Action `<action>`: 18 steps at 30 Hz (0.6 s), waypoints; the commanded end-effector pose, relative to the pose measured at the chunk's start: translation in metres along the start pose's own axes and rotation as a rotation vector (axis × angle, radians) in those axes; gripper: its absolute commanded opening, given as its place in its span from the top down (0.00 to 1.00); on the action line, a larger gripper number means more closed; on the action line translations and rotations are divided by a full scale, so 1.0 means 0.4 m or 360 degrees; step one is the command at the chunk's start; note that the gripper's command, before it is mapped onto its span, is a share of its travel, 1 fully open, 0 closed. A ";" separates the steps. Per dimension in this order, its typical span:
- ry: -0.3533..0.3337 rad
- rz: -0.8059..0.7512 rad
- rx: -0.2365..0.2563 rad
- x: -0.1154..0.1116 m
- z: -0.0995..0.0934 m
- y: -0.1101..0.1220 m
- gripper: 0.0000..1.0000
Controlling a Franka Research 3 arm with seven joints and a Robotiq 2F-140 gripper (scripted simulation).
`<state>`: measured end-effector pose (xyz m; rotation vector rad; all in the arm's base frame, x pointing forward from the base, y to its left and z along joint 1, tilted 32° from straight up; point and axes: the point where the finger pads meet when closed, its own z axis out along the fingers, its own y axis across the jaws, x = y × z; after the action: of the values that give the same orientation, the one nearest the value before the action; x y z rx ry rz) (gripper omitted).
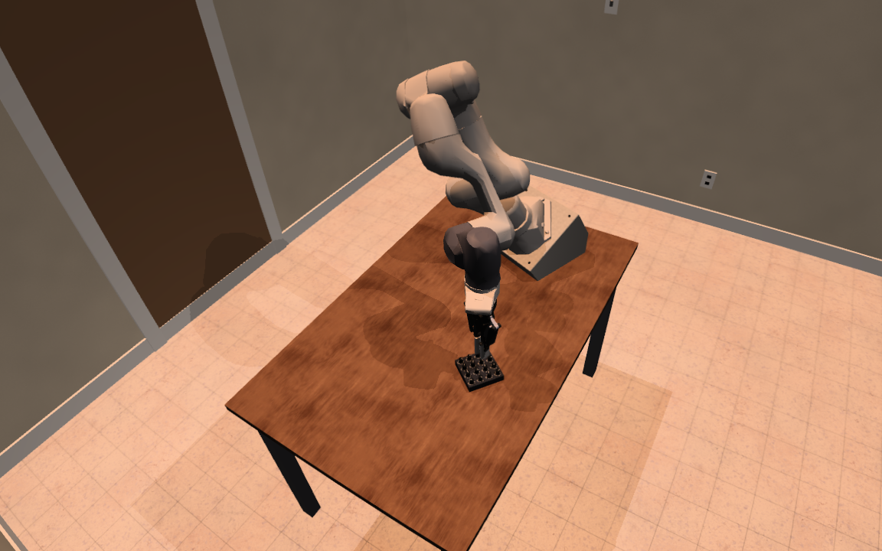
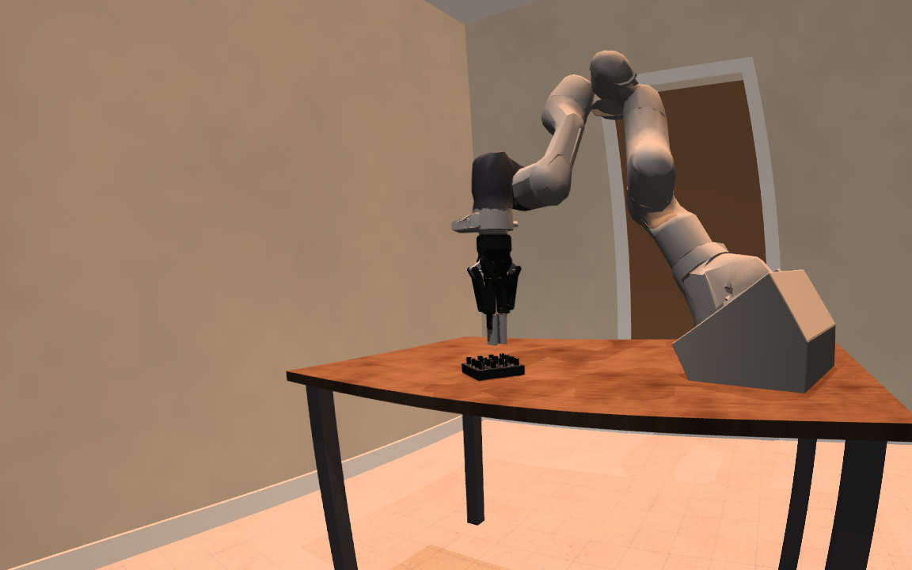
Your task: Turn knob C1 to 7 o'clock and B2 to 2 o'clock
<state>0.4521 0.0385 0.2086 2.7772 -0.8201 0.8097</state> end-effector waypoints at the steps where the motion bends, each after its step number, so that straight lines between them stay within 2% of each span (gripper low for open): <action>1: -0.0009 -0.0020 -0.0016 -0.003 0.001 0.009 0.88; 10: -0.0010 0.0010 -0.0016 -0.003 0.001 0.010 0.88; 13: -0.0012 0.0271 -0.0016 0.002 -0.006 0.017 0.88; 18: -0.0013 0.0430 -0.0017 0.005 -0.010 0.021 0.88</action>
<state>0.4486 0.0313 0.2122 2.7469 -1.0169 0.8089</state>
